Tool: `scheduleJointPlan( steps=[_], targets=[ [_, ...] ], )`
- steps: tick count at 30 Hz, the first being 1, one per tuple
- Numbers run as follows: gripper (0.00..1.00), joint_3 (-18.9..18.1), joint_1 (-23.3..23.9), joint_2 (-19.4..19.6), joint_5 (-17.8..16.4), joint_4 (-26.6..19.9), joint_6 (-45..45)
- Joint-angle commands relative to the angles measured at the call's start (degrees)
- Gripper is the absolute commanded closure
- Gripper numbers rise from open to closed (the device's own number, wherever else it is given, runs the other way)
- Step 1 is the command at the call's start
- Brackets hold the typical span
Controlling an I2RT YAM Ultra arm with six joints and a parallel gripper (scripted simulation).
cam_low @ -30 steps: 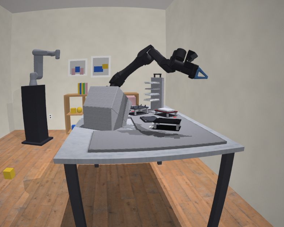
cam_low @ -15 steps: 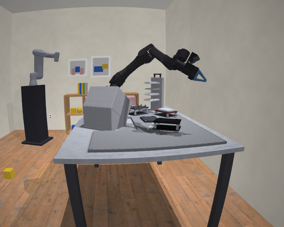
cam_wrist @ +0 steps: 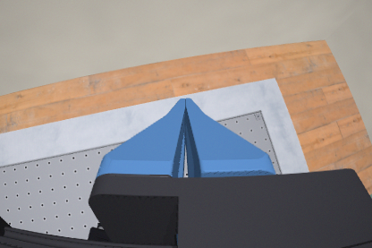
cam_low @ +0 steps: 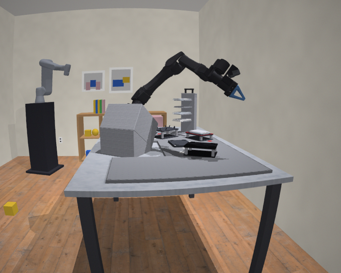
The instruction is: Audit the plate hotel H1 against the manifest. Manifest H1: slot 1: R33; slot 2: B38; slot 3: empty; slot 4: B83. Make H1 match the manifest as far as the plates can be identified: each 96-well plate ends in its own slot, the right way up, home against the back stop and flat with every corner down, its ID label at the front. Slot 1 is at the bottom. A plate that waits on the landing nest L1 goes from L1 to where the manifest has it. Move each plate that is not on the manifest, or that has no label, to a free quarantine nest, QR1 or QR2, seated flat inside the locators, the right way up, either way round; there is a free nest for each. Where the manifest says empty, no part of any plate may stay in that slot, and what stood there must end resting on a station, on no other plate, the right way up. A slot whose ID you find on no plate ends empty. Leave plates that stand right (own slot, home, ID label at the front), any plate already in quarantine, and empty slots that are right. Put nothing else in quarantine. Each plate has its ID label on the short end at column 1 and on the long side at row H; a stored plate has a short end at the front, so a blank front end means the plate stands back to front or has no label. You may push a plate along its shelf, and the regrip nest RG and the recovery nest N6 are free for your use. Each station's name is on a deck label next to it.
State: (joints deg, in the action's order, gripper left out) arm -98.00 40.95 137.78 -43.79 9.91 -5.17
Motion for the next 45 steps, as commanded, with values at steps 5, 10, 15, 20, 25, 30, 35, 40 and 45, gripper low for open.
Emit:
scheduleJointPlan(
  steps=[5, 10, 15, 20, 25, 30, 35, 40, 45],
  targets=[
    [1.0, -0.24, -1.26, -4.72, 1.41, -7.62, 3.39],
    [1.0, 6.69, -2.05, -7.54, 2.33, -5.74, 2.76],
    [1.0, 6.0, -3.33, -9.01, 2.47, -11.99, 5.47],
    [1.0, 2.49, -2.92, -10.18, 2.65, -18.38, 8.27],
    [1.0, 9.93, -5.15, -13.26, 3.44, -15.86, 7.16],
    [1.0, 9.72, -4.93, -14.92, 3.76, -21.75, 9.93],
    [1.0, 12.63, -6.69, -16.79, 4.18, -19.68, 8.99],
    [1.0, 12.22, -6.76, -18.26, 4.48, -26.3, 12.04],
    [1.0, 10.03, -8.32, -19.83, 4.86, -30.95, 14.16]
  ],
)
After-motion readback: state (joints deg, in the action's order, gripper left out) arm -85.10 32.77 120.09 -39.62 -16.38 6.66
